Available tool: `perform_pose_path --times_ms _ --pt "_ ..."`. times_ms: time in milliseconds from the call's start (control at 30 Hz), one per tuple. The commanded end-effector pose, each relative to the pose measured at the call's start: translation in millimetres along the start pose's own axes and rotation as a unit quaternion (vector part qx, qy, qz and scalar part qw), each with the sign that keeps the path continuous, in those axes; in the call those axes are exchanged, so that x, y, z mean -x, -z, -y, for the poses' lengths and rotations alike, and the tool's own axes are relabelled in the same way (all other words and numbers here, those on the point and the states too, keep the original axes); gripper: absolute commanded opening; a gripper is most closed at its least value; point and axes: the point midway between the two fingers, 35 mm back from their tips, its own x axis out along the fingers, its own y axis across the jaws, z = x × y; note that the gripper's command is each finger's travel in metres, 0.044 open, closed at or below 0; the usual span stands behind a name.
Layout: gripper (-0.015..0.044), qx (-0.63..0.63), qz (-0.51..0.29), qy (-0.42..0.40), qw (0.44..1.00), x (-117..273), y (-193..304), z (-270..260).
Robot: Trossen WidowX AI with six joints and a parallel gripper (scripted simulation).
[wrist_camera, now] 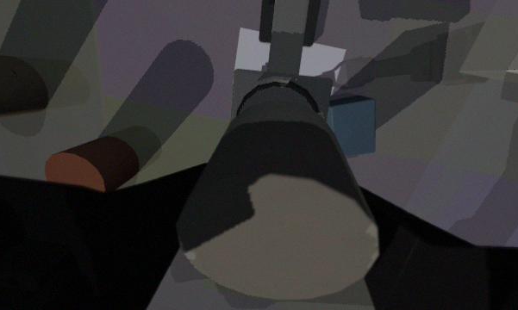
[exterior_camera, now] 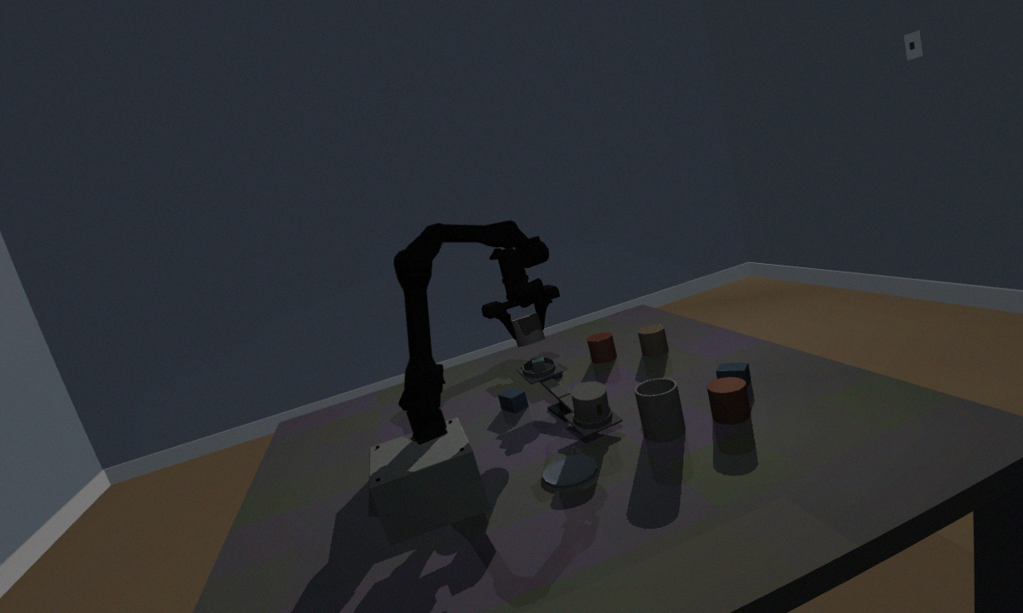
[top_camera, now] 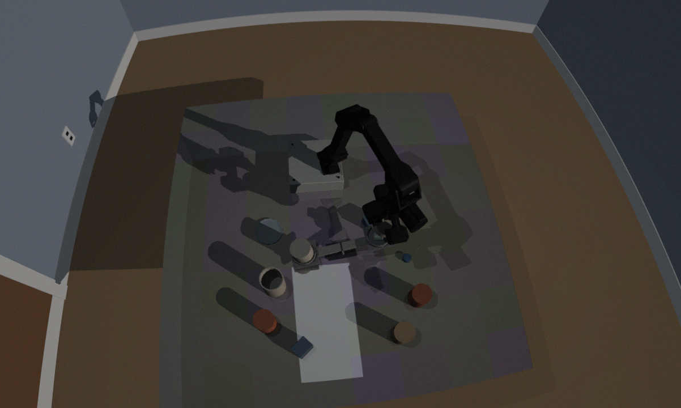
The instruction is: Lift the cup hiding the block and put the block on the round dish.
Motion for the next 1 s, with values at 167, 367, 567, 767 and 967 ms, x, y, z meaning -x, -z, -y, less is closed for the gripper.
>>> perform_pose_path --times_ms 167,367,567,767,967 --pt "0.0 0.0 0.0 0.0 1.0 6.3 -0.5 1.3" --pt "0.0 0.0 0.0 0.0 1.0 6.3 -0.5 1.3" --pt "0.0 0.0 0.0 0.0 1.0 6.3 -0.5 1.3" --pt "0.0 0.0 0.0 0.0 1.0 6.3 -0.5 1.3" --pt "0.0 0.0 0.0 0.0 1.0 6.3 -0.5 1.3"
